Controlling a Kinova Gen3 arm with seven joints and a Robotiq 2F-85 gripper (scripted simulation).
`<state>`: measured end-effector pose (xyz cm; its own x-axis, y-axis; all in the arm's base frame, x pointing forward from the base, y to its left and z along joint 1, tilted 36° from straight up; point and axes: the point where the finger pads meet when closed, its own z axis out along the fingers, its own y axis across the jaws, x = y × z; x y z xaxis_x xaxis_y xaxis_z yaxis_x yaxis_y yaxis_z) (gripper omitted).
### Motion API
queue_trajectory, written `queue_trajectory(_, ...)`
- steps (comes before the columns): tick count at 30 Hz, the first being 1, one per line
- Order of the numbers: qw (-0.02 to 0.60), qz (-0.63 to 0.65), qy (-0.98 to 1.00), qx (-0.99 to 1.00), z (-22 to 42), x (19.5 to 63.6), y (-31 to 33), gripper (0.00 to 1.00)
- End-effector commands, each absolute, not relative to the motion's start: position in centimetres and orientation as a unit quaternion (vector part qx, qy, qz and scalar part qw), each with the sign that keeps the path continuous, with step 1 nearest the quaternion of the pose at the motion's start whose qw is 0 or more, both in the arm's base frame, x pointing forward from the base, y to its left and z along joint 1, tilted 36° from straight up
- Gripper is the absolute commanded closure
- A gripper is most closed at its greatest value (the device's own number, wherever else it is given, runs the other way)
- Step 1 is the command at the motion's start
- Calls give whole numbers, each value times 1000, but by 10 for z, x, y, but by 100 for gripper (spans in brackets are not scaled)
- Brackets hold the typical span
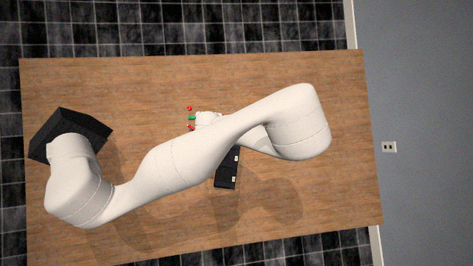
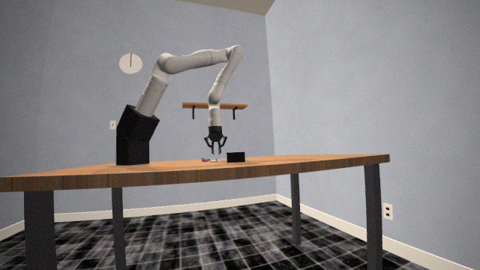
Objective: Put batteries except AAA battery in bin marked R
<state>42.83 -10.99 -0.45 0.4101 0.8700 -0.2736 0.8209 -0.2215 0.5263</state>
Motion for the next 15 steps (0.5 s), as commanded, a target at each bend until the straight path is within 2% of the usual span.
queue_trajectory(1,309,32,537,785,-17,427,-124,71)
queue_trajectory(15,309,32,537,785,-22,431,-125,71)
